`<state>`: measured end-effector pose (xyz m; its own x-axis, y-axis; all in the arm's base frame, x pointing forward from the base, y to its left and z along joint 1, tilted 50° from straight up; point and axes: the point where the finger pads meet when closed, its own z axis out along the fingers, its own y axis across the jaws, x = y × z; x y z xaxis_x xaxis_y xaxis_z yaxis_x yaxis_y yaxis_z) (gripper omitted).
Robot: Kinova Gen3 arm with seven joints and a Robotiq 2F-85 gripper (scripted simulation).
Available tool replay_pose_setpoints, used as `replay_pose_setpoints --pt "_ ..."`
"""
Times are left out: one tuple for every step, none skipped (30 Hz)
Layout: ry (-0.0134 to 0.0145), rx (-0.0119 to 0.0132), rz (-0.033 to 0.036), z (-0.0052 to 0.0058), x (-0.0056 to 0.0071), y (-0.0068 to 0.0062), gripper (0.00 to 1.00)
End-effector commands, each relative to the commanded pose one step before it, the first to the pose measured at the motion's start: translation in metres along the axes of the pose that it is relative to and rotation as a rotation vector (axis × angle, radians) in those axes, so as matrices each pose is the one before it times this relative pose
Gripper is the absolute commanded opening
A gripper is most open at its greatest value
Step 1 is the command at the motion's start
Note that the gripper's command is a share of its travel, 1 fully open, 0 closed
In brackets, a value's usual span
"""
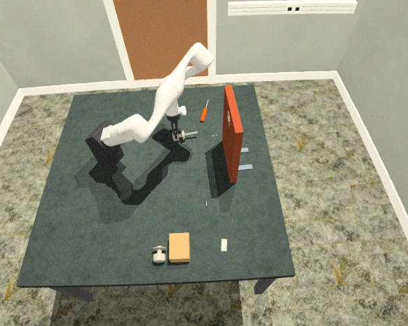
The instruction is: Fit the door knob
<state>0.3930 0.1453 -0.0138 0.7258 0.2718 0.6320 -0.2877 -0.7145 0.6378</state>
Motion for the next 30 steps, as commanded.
replay_pose_setpoints --pt "0.00014 0.00027 -0.00045 -0.00016 -0.00017 -0.00015 0.9" --pt "0.0 0.0 0.0 0.0 0.0 0.0 0.9" --pt "0.0 0.0 0.0 0.0 0.0 0.0 0.9" --pt "0.0 0.0 0.0 0.0 0.0 0.0 0.9" --pt "0.0 0.0 0.0 0.0 0.0 0.0 0.9" --pt "0.0 0.0 0.0 0.0 0.0 0.0 0.9" --pt "0.0 0.0 0.0 0.0 0.0 0.0 0.9" --pt "0.0 0.0 0.0 0.0 0.0 0.0 0.63" --pt "0.0 0.0 0.0 0.0 0.0 0.0 0.63" --pt "0.0 0.0 0.0 0.0 0.0 0.0 0.63" --pt "0.0 0.0 0.0 0.0 0.0 0.0 0.63" --pt "0.0 0.0 0.0 0.0 0.0 0.0 0.63" --pt "0.0 0.0 0.0 0.0 0.0 0.0 0.63" --pt "0.0 0.0 0.0 0.0 0.0 0.0 0.63" --pt "0.0 0.0 0.0 0.0 0.0 0.0 0.63" --pt "0.0 0.0 0.0 0.0 0.0 0.0 0.63" --pt "0.0 0.0 0.0 0.0 0.0 0.0 0.63" --pt "0.0 0.0 0.0 0.0 0.0 0.0 0.63" --pt "0.0 0.0 0.0 0.0 0.0 0.0 0.63" --pt "0.0 0.0 0.0 0.0 0.0 0.0 0.63" --pt "0.0 0.0 0.0 0.0 0.0 0.0 0.63" --pt "0.0 0.0 0.0 0.0 0.0 0.0 0.63" --pt "0.0 0.0 0.0 0.0 0.0 0.0 0.63" --pt "0.0 0.0 0.0 0.0 0.0 0.0 0.63" --pt "0.0 0.0 0.0 0.0 0.0 0.0 0.63" --pt "0.0 0.0 0.0 0.0 0.0 0.0 0.63" --pt "0.0 0.0 0.0 0.0 0.0 0.0 0.63" --pt "0.0 0.0 0.0 0.0 0.0 0.0 0.63" --pt "0.0 0.0 0.0 0.0 0.0 0.0 0.63" --pt "0.0 0.0 0.0 0.0 0.0 0.0 0.63"
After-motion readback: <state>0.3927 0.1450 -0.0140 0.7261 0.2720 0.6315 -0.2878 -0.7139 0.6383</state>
